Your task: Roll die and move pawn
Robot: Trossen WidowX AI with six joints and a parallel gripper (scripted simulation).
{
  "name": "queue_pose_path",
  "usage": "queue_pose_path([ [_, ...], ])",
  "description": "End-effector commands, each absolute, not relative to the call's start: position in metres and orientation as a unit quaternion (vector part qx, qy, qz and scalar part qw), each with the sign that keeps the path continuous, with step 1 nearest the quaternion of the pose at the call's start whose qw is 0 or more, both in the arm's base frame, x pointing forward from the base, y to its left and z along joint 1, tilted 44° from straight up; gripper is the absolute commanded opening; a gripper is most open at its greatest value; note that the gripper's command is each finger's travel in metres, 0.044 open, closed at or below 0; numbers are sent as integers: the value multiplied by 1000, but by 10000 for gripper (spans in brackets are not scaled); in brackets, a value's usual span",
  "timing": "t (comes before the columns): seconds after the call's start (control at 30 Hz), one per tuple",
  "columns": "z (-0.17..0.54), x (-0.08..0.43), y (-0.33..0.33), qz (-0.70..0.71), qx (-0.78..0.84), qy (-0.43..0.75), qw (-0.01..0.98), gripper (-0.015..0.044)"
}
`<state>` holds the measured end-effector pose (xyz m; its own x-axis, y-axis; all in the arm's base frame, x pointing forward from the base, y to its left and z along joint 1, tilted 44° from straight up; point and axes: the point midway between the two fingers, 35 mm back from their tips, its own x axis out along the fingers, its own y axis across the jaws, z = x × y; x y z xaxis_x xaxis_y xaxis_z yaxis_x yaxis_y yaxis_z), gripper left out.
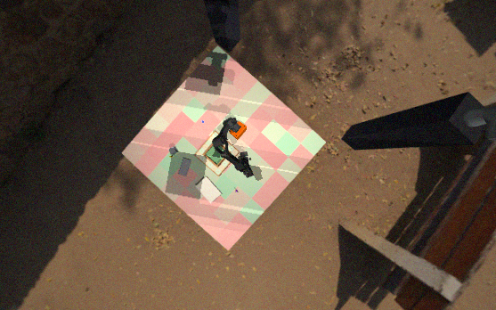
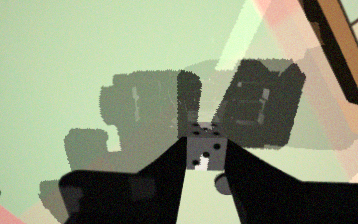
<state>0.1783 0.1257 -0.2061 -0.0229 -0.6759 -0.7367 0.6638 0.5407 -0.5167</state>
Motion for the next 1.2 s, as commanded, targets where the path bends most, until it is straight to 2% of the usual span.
queue_pose_path([
  [0.0, -200, 182, 137, -466, -7, 539, 701, 0],
  [0.53, -119, 186, 210, -482, -3, 529, 699, 0],
  [1.17, -90, 220, 181, -353, -140, 621, 685, 0],
])
